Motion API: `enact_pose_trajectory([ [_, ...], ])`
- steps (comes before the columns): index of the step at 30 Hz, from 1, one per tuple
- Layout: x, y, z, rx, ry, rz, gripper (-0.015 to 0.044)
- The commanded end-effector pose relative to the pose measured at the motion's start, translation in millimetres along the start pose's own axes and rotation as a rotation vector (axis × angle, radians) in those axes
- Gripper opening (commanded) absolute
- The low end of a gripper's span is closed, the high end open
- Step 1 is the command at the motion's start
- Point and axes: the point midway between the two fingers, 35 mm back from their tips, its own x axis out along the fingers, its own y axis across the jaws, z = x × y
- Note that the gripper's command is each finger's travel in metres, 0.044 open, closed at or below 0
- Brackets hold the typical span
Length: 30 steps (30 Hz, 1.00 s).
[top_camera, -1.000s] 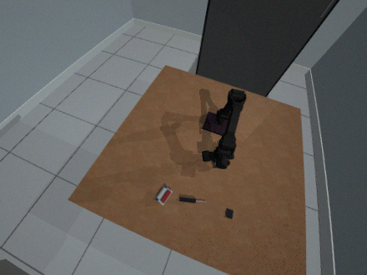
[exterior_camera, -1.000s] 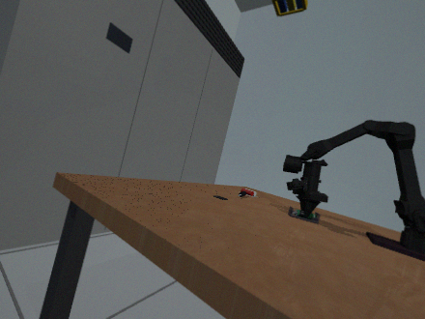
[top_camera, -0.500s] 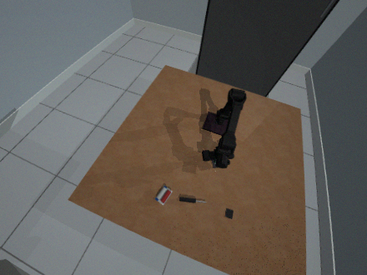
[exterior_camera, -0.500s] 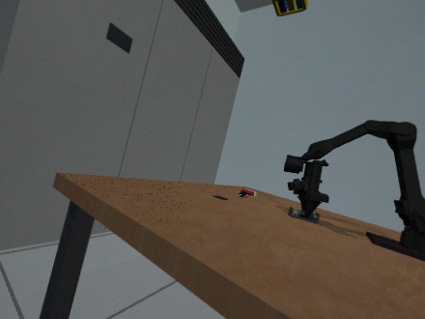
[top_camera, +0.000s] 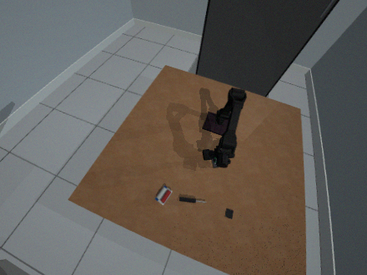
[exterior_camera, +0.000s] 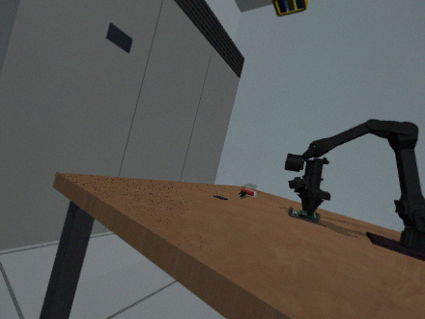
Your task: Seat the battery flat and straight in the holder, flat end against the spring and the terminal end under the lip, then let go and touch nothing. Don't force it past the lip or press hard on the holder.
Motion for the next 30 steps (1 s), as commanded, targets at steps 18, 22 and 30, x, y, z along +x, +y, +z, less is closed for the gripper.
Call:
enact_pose_trajectory([
  [18,-80,2,-5,0.001,-0.014,-0.004,0.0440],
  [22,-80,2,-5,0.001,-0.014,-0.004,0.0440],
  [30,-80,2,-5,0.001,-0.014,-0.004,0.0440],
])
